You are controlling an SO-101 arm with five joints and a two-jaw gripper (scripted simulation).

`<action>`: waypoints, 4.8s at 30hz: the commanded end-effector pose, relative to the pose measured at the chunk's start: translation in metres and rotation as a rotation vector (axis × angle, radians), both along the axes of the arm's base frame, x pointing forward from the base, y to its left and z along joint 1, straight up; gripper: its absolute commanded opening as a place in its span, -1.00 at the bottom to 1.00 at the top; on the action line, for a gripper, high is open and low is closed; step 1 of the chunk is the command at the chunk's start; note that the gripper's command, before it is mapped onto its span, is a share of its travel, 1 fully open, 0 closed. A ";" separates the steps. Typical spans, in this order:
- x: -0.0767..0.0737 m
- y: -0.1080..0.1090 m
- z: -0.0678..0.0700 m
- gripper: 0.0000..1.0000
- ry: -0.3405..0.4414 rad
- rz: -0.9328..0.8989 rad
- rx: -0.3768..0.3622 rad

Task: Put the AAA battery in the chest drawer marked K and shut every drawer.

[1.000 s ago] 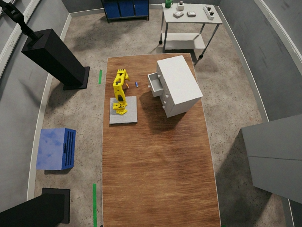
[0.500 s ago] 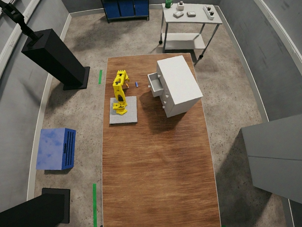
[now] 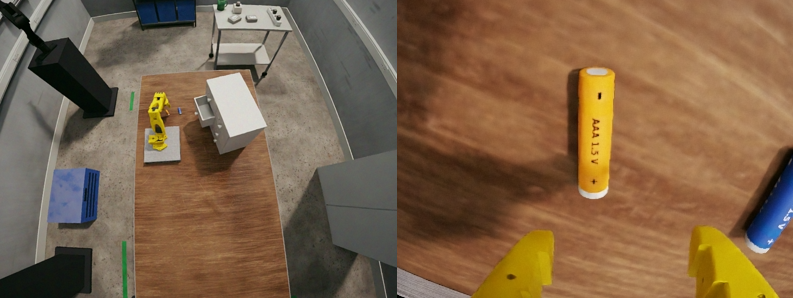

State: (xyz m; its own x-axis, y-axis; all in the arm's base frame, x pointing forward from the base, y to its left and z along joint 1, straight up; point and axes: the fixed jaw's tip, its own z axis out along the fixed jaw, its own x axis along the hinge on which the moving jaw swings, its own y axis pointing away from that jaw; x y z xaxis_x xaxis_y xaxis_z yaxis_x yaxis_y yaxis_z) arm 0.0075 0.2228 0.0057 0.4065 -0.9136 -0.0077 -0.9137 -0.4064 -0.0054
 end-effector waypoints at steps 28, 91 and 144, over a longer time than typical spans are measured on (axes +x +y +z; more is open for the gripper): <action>-0.001 0.001 -0.026 -0.63 0.002 0.007 -0.013; -0.001 -0.004 -0.048 -0.63 0.002 0.007 -0.013; -0.001 -0.004 -0.048 -0.93 0.002 0.007 -0.013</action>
State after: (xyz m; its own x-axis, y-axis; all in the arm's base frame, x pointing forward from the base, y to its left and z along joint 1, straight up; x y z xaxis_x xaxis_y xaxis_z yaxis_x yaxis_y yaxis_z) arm 0.0076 0.2240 -0.0376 0.4065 -0.9135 -0.0157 -0.9136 -0.4064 -0.0096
